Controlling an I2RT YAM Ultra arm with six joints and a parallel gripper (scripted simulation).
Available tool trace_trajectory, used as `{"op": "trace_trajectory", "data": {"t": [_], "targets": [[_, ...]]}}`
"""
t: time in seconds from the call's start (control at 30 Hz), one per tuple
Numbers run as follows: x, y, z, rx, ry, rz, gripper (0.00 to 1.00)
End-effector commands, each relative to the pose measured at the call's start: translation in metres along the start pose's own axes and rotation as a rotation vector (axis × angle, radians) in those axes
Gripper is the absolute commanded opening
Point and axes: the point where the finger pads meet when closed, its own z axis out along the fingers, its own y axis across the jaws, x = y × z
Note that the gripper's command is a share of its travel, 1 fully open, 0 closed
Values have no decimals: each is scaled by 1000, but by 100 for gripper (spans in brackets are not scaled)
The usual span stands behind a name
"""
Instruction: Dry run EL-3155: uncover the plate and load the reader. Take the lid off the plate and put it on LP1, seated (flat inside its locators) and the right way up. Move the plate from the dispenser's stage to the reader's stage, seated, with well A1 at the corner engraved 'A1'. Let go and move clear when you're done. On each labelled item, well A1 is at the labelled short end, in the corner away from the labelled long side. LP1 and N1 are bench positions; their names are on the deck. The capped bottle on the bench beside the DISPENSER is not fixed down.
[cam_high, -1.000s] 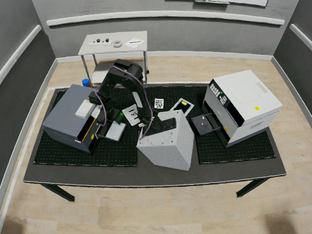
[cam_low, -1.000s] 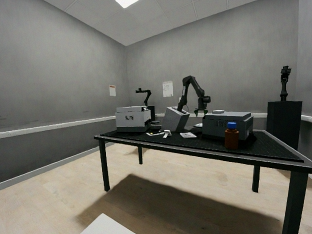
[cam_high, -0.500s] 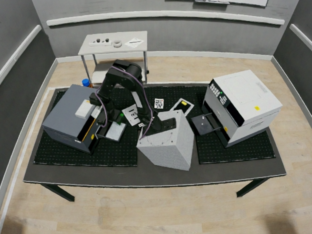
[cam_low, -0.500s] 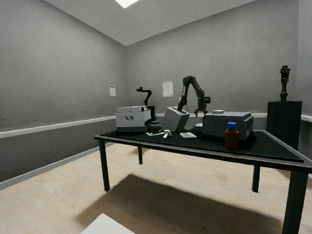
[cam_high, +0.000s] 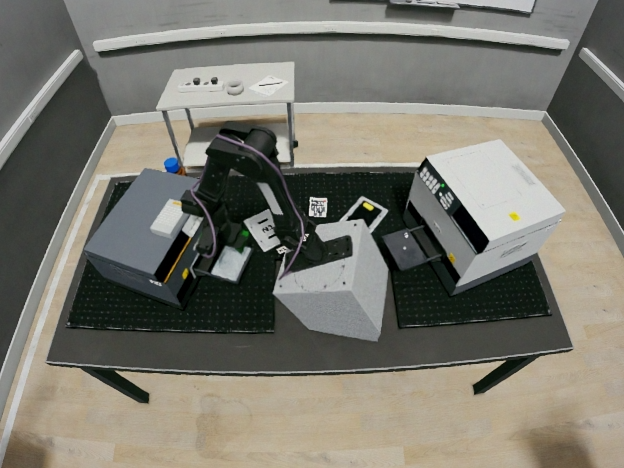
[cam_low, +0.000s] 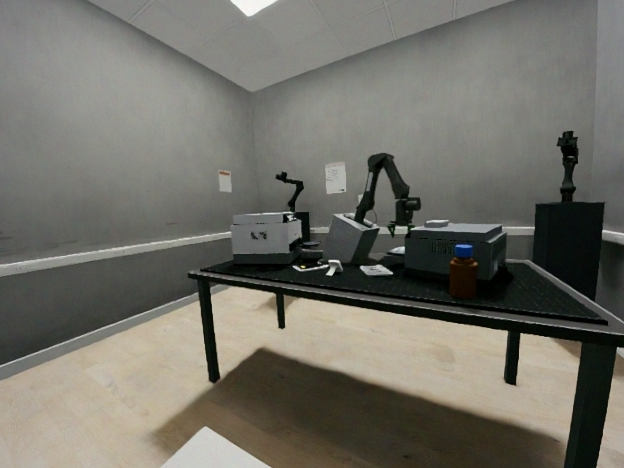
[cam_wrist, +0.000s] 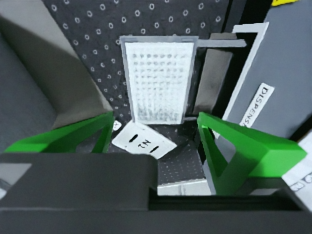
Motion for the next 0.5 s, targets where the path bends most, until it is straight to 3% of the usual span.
{"op": "trace_trajectory", "data": {"t": [0.0, 0.47], "targets": [[-3, 2, 9, -2, -4, -4, 100], [-3, 4, 25, -8, -3, 0, 100]]}}
